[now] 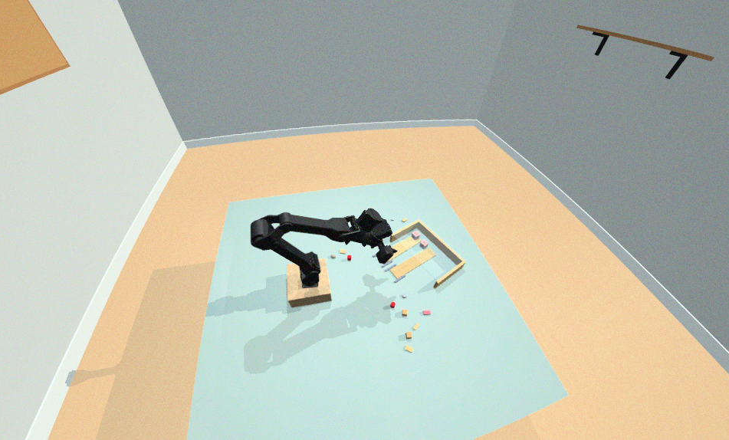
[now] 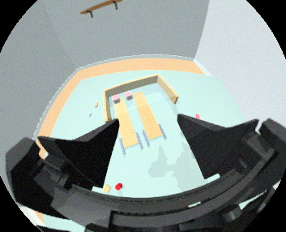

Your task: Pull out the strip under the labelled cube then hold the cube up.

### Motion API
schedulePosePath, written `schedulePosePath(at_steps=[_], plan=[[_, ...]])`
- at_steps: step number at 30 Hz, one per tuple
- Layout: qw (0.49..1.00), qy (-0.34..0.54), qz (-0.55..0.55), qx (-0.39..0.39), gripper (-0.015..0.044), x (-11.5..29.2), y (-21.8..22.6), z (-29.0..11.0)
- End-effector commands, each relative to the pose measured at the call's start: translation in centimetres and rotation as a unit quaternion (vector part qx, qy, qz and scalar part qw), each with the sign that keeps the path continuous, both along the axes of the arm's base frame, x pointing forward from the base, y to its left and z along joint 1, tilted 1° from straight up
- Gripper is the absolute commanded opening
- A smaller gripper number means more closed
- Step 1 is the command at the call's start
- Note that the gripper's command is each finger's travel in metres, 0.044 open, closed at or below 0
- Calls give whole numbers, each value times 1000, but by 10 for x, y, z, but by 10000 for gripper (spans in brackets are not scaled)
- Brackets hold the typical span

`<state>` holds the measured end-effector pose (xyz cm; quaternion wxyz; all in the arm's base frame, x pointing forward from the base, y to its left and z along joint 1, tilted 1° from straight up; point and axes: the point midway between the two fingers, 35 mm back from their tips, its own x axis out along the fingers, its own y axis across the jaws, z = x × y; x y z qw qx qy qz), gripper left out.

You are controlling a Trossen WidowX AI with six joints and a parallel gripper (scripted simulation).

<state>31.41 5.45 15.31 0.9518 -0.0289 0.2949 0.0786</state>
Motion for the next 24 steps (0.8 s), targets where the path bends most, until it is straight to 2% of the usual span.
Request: schedulePosePath(at_steps=[1,7,13,19,24], plan=[[999,31,12,-9,321,5,6,-5],[982,174,53,-54,164,23,29,-36],[943,303,93,-98,6,35,54,-68],[888,418,129,-141,0,36,75,-102],[881,430,133,-146,0,34,76,-106]])
